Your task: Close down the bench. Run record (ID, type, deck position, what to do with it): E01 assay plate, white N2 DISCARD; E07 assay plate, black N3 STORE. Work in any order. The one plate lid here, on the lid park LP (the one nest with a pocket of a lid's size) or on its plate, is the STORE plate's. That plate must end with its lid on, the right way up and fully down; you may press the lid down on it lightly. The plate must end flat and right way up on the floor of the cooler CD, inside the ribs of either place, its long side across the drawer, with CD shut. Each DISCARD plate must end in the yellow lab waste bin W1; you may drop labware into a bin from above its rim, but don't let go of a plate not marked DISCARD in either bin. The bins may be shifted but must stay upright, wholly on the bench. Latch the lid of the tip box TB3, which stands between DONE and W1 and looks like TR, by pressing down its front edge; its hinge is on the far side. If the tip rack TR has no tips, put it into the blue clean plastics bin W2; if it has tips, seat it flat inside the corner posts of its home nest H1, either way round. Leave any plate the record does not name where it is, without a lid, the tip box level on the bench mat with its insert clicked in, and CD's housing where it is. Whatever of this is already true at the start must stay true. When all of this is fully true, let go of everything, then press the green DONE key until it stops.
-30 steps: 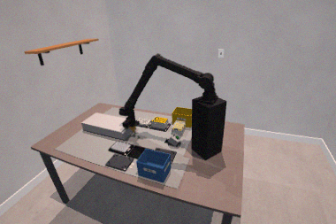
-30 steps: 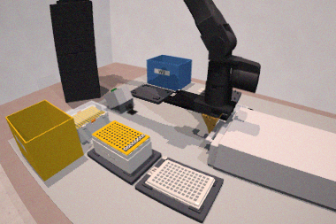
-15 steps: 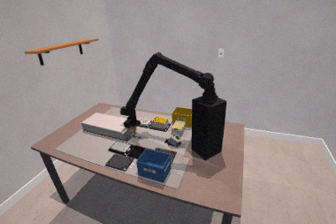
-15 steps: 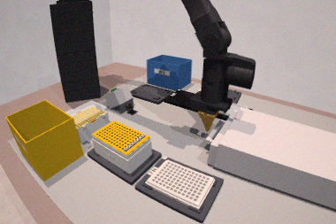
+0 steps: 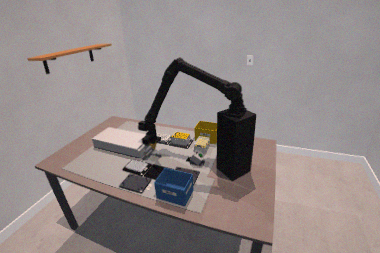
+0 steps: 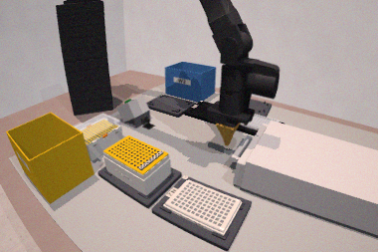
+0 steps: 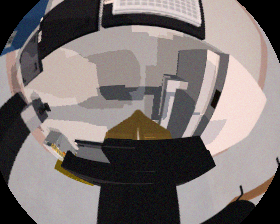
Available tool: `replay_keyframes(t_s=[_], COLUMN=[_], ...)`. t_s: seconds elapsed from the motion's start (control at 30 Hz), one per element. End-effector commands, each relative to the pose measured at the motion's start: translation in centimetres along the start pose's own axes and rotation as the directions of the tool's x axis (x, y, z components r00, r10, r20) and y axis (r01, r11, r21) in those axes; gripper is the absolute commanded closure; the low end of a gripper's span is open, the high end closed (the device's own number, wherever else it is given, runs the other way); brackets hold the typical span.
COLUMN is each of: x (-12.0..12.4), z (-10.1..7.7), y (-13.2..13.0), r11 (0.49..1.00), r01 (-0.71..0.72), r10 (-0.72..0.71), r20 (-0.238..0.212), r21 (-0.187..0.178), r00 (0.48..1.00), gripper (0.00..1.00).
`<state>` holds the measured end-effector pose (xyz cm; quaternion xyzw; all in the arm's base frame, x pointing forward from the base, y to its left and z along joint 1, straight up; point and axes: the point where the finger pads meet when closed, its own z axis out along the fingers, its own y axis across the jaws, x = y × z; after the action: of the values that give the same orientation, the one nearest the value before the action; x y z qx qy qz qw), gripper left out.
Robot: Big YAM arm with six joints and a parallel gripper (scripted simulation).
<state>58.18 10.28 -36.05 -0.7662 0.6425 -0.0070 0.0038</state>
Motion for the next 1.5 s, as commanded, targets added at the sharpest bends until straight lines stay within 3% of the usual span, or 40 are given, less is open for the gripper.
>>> replay_keyframes(t_s=[0.0,0.17,0.37,0.43,0.57,0.7,0.83,1.47], x=[0.2,0.2,0.1,0.1,0.1,0.1,0.1,0.1], z=[-1.4,-1.8,-0.9,-2.0,-1.1,-1.7,-0.4,-0.4], y=[-0.9,-0.6,0.7,0.0,1.3,1.3,2.7,2.7], r11=[0.999,0.999,1.000,0.999,0.999,0.999,1.000,1.000], r01=[-0.015,-0.015,-0.015,-0.015,-0.015,-0.015,-0.015,-0.015], r10=[0.015,0.015,0.015,0.015,0.015,0.015,0.015,0.015], r20=[0.005,0.005,0.004,0.005,0.005,0.005,0.004,0.004], r21=[0.033,0.042,0.025,0.045,0.029,0.040,0.013,0.011], r00=[1.000,1.000,1.000,1.000,1.000,1.000,1.000,1.000], gripper=[1.00,1.00,1.00,1.00,1.00,1.00,1.00,1.00])
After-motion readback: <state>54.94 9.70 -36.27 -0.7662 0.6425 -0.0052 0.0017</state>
